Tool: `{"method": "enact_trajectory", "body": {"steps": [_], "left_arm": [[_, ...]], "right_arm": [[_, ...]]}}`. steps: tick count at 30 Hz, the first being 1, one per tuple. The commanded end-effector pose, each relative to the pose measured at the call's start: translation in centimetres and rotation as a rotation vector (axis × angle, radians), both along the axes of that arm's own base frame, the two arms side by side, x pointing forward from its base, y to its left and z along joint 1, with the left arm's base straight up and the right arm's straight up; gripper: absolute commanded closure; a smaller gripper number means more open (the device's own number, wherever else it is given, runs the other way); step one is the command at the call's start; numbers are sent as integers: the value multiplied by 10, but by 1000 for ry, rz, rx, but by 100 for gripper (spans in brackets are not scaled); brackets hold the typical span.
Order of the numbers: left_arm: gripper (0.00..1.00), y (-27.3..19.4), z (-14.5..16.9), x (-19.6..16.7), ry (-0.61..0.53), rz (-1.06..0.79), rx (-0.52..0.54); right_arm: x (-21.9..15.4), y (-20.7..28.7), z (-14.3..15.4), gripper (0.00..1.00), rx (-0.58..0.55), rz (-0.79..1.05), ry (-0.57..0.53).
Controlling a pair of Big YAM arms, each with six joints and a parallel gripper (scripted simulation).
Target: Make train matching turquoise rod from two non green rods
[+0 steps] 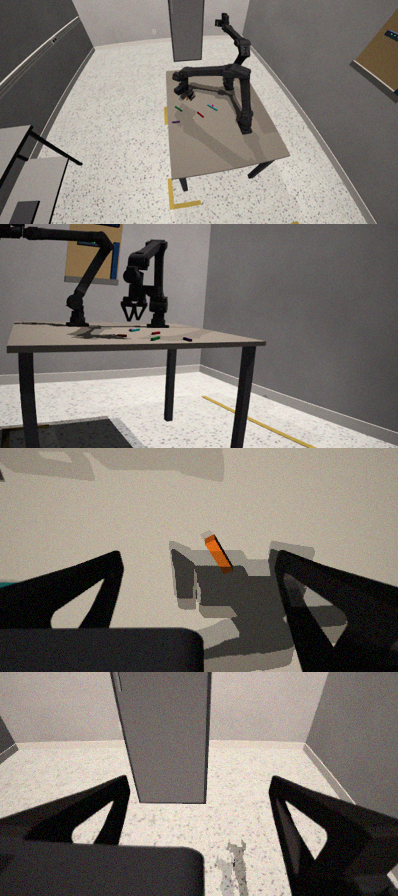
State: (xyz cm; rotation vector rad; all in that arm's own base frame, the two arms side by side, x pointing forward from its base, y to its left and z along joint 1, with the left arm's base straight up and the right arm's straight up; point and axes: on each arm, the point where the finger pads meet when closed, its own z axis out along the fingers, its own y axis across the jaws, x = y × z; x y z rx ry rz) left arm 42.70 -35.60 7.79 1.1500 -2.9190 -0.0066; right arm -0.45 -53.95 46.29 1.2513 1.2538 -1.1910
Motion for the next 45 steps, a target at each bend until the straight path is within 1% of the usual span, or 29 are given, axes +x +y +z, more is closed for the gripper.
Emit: {"method": "enact_trajectory", "body": {"steps": [1, 4, 7, 13, 19, 21, 23, 36, 38, 39, 45], "left_arm": [[0, -9, 29, 25, -58, -34, -42], [0, -8, 30, 26, -60, -50, -43], [0, -1, 30, 25, -58, -116, -39], [0, 20, 22, 21, -41, -326, -24], [0, 29, 23, 29, -49, -488, -24], [0, 29, 23, 29, -49, -488, -24], [0, 33, 22, 30, -49, -579, -22], [0, 56, 22, 44, -55, -942, -13], [0, 56, 22, 44, -55, -942, -13], [0, 60, 22, 45, -53, -1011, -11], [0, 71, 22, 51, -55, -1179, -6]], "right_arm": [[3, -5, 38, 0, -57, 4, -7], [3, -5, 38, 0, -57, 4, -7], [3, -5, 38, 0, -57, 4, -7], [3, -5, 38, 0, -57, 4, -7], [3, -5, 38, 0, -57, 4, -7], [3, -5, 38, 0, -57, 4, -7], [3, -5, 38, 0, -57, 4, -7], [3, -5, 38, 0, -57, 4, -7], [3, -5, 38, 0, -57, 4, -7], [3, -5, 38, 0, -57, 4, -7], [3, -5, 38, 0, -57, 4, -7]]}}
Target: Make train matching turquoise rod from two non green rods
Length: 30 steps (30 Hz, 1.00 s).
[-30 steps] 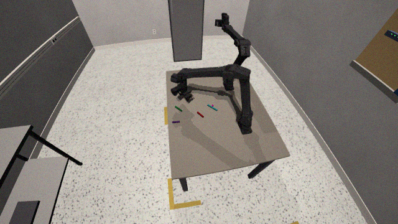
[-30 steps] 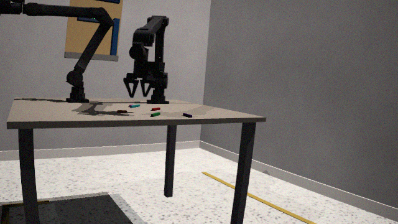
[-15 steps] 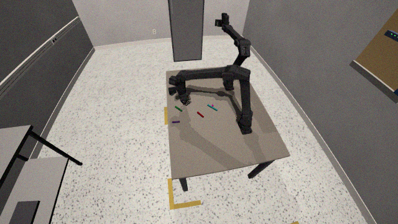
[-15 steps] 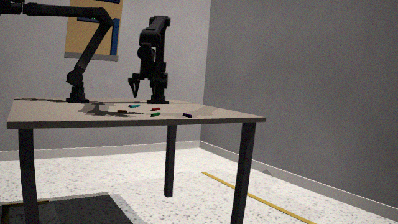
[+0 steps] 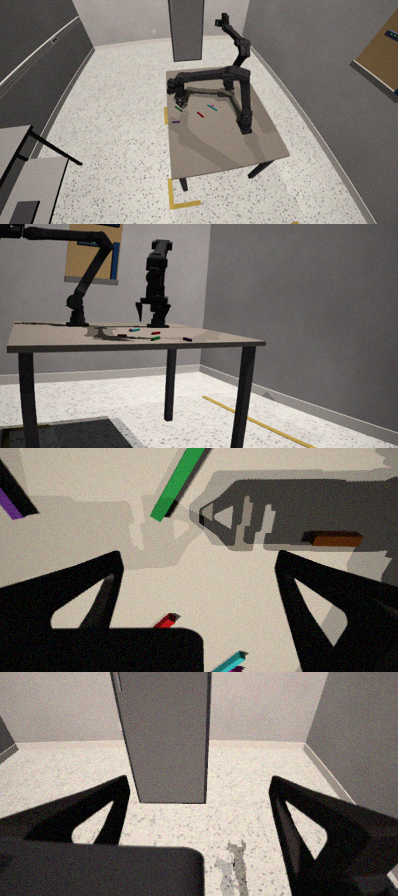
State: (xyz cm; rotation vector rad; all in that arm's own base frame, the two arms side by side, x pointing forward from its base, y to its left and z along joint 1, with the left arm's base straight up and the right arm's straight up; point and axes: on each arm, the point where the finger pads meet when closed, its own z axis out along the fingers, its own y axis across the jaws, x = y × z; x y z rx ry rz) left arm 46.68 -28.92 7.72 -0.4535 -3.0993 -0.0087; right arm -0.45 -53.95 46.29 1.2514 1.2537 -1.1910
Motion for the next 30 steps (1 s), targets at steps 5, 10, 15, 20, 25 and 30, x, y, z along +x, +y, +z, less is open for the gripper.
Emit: {"method": "enact_trajectory", "body": {"steps": [5, 10, 15, 20, 25, 30], "left_arm": [[0, 13, 23, 15, -51, -276, -29], [0, 19, 23, 18, -52, -359, -27], [0, 30, 23, 22, -53, -538, -23], [0, 39, 23, 26, -56, -679, -20], [0, 47, 24, 30, -57, -816, -16], [0, 56, 23, 32, -54, -939, -12]], "right_arm": [[3, -5, 38, 0, -57, 4, -7], [3, -5, 38, 0, -57, 4, -7], [3, -5, 38, 0, -57, 4, -7], [3, -5, 38, 0, -57, 4, -7], [3, -5, 38, 0, -57, 4, -7], [3, -5, 38, 0, -57, 4, -7]]}}
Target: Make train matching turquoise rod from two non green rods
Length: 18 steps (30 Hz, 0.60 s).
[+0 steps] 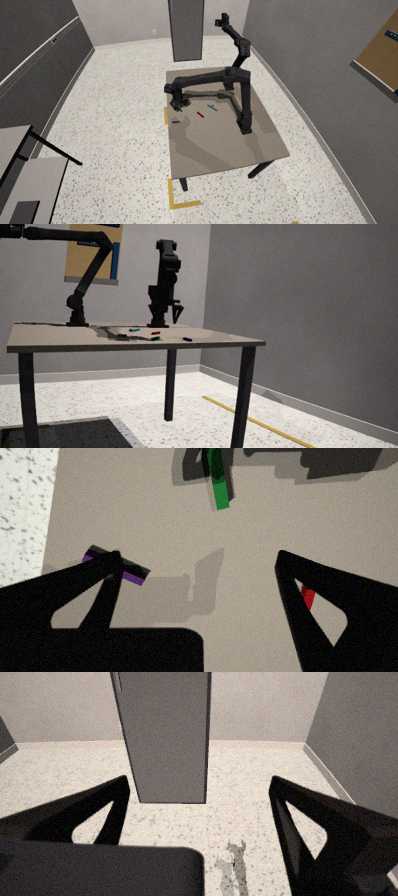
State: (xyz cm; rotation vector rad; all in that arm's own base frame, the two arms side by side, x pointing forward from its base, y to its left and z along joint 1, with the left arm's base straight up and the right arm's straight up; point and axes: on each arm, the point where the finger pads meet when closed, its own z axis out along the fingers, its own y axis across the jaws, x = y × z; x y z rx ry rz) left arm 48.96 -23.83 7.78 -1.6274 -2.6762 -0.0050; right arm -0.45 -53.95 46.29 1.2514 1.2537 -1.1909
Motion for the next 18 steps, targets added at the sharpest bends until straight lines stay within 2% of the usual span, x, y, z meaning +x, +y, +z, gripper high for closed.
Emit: {"method": "enact_trajectory", "body": {"steps": [1, 12, 14, 18], "left_arm": [[0, 7, 22, 10, -48, -166, -27], [0, 27, 22, 17, -53, -469, -20], [0, 27, 22, 17, -53, -469, -20], [0, 37, 22, 19, -51, -621, -16]], "right_arm": [[3, -5, 38, 0, -57, 4, -7], [3, -5, 38, 0, -57, 4, -7], [3, -5, 38, 0, -57, 4, -7], [3, -5, 38, 0, -57, 4, -7]]}}
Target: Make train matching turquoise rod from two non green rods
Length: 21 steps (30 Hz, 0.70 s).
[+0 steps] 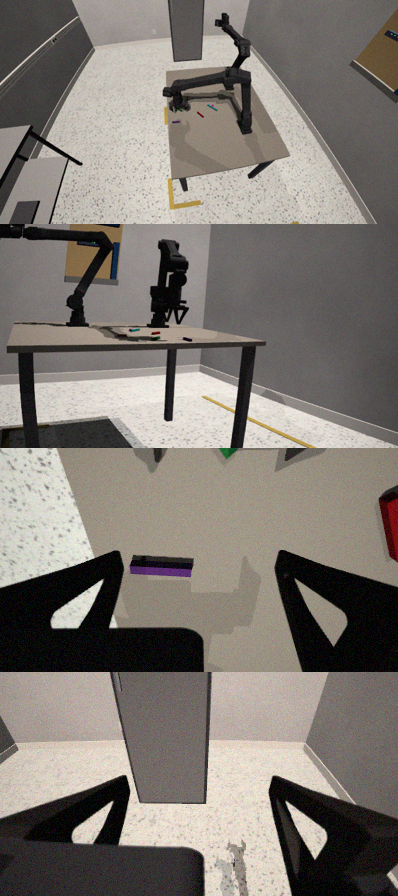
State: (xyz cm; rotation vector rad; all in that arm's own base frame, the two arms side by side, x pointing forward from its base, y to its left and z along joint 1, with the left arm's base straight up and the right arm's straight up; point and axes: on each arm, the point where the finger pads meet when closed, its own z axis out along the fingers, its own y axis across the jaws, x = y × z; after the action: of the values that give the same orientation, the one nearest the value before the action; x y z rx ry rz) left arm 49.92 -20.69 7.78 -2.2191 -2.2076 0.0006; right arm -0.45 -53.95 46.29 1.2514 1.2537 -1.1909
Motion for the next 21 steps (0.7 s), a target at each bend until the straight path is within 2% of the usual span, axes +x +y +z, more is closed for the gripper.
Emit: {"method": "enact_trajectory", "body": {"steps": [1, 11, 13, 21], "left_arm": [[0, 6, 24, 12, -57, -164, -27], [0, 26, 22, 16, -54, -443, -19], [0, 26, 22, 16, -54, -443, -19], [0, 42, 24, 22, -60, -700, -12]], "right_arm": [[3, -5, 38, 0, -57, 4, -7], [3, -5, 38, 0, -57, 4, -7], [3, -5, 38, 0, -57, 4, -7], [3, -5, 38, 0, -57, 4, -7]]}}
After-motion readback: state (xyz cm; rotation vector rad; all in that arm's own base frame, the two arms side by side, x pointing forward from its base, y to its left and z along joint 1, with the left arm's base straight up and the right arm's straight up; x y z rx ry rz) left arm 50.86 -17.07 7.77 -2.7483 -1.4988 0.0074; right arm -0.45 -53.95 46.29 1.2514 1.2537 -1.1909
